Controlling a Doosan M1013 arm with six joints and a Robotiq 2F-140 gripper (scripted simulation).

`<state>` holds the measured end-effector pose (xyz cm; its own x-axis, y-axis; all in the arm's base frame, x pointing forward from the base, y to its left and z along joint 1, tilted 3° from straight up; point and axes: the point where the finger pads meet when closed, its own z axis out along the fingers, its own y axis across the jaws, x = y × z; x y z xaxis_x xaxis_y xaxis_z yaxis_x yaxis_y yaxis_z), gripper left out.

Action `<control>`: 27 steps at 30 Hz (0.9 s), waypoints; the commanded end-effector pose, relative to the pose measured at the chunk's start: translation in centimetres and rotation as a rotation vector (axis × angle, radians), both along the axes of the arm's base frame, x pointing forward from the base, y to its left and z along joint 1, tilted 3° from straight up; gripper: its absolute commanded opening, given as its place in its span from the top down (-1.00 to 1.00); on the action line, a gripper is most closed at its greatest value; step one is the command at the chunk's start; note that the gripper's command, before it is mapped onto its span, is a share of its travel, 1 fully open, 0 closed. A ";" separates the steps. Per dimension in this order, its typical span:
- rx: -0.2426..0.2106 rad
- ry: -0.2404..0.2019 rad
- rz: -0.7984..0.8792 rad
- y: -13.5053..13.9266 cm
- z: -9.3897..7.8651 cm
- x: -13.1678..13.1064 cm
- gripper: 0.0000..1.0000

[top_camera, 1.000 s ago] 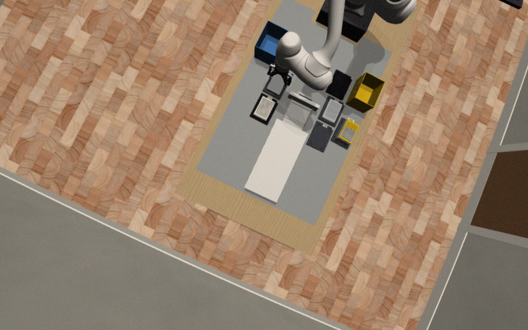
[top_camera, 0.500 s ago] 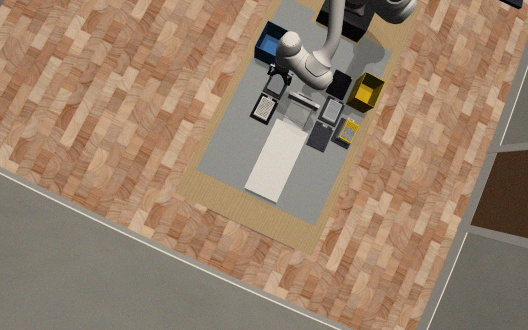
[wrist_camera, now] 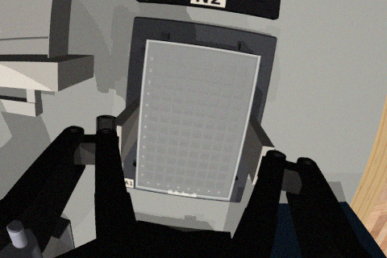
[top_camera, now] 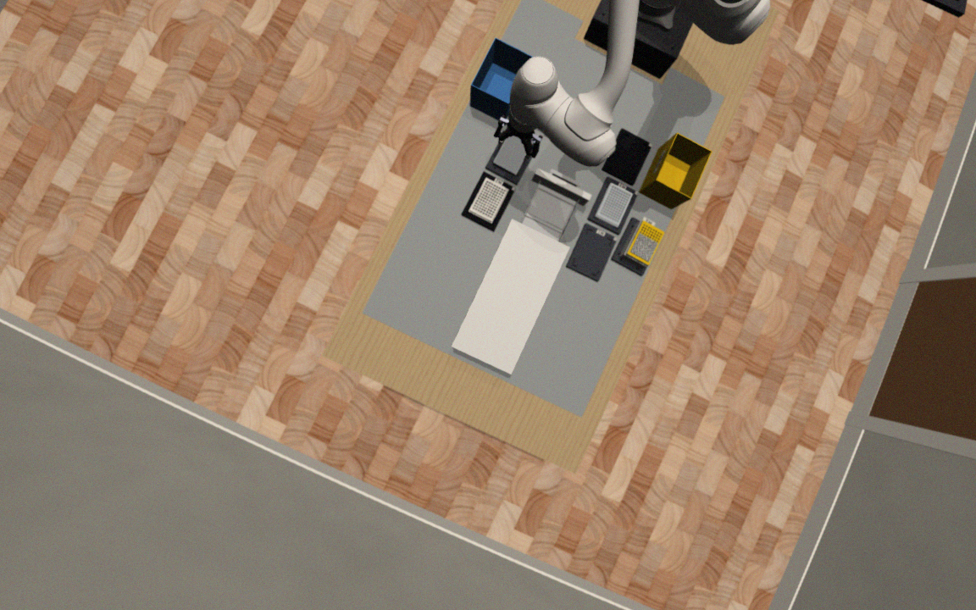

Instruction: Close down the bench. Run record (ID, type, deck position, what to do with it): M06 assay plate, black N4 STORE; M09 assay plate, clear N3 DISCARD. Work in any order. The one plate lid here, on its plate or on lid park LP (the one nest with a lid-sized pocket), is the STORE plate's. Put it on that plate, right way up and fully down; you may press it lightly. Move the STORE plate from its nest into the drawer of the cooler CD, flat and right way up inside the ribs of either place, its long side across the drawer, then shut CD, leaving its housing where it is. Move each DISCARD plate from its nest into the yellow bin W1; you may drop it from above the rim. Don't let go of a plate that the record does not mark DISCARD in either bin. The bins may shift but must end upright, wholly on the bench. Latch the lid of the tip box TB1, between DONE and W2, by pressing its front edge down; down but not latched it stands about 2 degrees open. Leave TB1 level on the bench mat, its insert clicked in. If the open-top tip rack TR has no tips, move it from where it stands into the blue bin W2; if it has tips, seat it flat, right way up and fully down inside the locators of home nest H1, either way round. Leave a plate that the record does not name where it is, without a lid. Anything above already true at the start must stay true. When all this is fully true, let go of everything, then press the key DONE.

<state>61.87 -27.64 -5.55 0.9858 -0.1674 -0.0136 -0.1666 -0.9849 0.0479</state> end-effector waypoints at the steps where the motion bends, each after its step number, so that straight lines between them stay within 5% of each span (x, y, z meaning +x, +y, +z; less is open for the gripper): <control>1: 0.000 0.000 0.000 0.0 0.1 0.0 1.00; 27: 0.000 0.000 0.000 0.1 2.7 0.1 1.00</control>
